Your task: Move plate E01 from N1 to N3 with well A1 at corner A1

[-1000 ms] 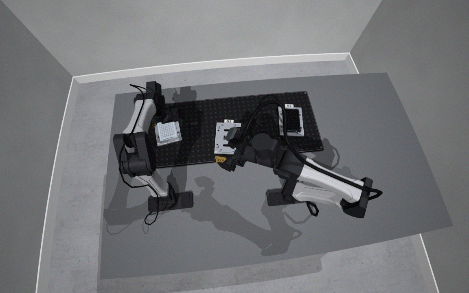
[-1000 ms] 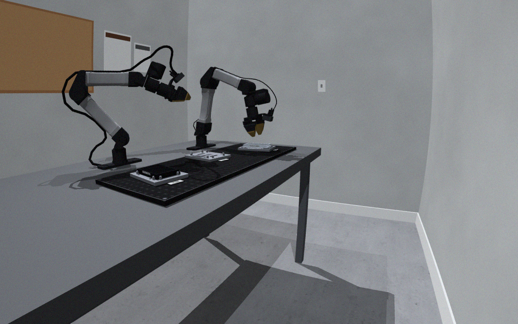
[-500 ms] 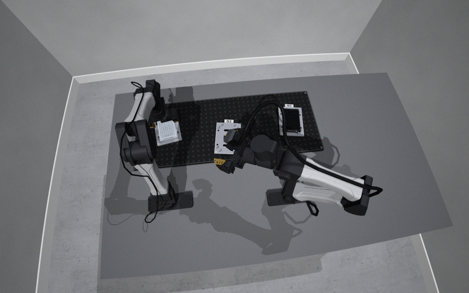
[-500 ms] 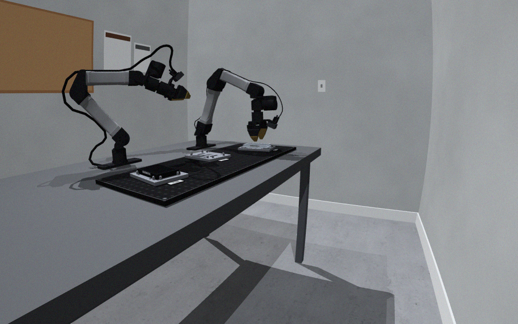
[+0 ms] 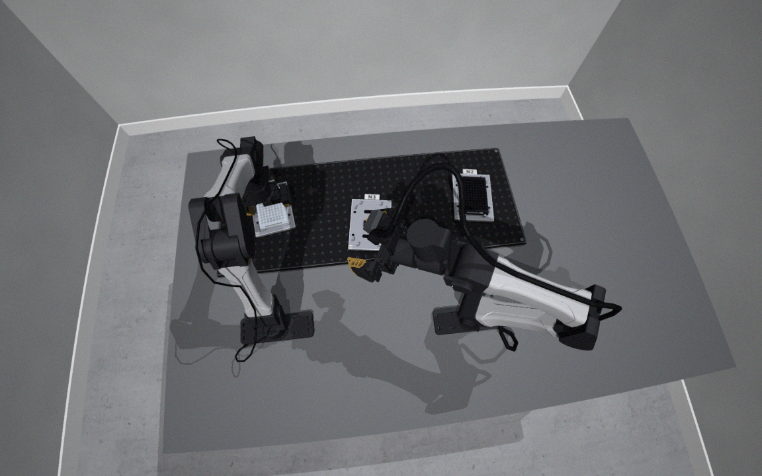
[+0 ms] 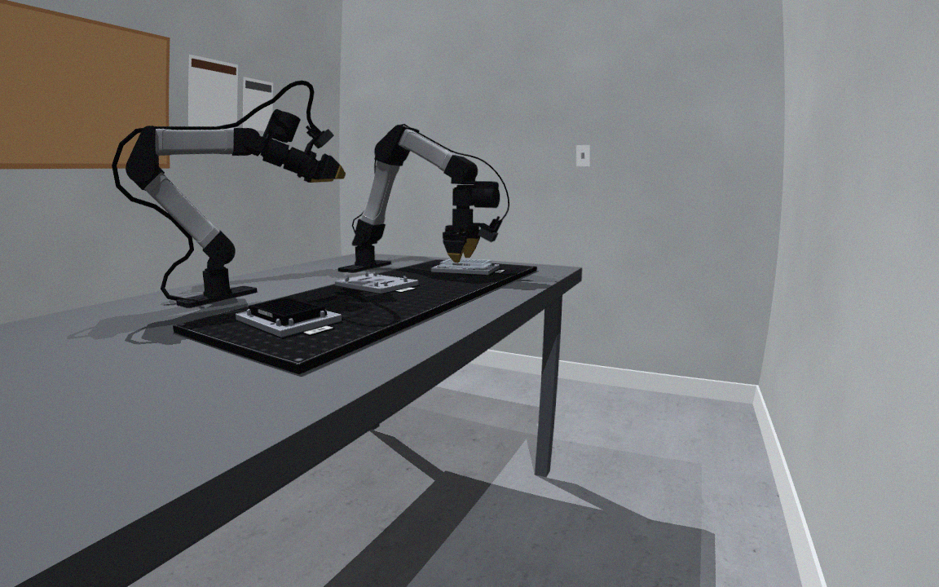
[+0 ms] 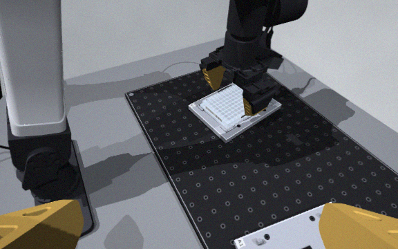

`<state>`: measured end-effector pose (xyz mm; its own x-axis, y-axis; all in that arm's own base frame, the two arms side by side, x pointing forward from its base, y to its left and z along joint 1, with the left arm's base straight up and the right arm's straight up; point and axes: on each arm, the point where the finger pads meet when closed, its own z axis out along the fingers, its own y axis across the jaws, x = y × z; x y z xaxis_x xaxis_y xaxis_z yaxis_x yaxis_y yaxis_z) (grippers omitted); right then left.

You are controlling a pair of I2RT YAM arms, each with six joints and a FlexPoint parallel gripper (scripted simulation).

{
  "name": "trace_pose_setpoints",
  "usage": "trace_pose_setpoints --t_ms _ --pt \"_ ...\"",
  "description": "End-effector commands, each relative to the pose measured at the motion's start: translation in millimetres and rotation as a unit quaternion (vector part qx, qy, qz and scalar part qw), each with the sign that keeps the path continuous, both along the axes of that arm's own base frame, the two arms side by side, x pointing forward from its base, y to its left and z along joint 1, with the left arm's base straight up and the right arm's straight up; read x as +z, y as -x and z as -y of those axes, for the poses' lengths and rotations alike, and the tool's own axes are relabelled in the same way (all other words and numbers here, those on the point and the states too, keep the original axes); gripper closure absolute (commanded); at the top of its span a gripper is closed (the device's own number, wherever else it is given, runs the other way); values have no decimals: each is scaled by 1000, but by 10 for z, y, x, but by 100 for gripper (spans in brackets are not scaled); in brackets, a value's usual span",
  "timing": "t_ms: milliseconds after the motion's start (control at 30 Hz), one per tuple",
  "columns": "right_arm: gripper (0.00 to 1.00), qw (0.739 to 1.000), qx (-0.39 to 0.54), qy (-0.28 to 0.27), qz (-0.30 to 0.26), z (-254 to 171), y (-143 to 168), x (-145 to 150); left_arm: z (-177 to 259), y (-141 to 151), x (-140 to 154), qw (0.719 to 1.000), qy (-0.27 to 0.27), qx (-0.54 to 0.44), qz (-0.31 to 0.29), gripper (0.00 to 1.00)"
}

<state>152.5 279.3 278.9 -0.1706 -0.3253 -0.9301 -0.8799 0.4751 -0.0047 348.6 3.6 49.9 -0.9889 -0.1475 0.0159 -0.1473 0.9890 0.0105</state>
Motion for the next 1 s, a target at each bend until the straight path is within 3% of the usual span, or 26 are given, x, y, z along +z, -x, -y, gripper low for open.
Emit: trace_pose_setpoints --t_ms 0,567,967 --pt "0 1000 -3 -12 4 -1 -8 125 32 -33 -117 1000 4 -2 3 0" --pt "0 1000 -3 -12 4 -1 -8 125 32 -31 -204 1000 4 -2 3 3" --pt "0 1000 -3 -12 4 -1 -8 125 14 -33 -203 1000 4 -3 4 18"
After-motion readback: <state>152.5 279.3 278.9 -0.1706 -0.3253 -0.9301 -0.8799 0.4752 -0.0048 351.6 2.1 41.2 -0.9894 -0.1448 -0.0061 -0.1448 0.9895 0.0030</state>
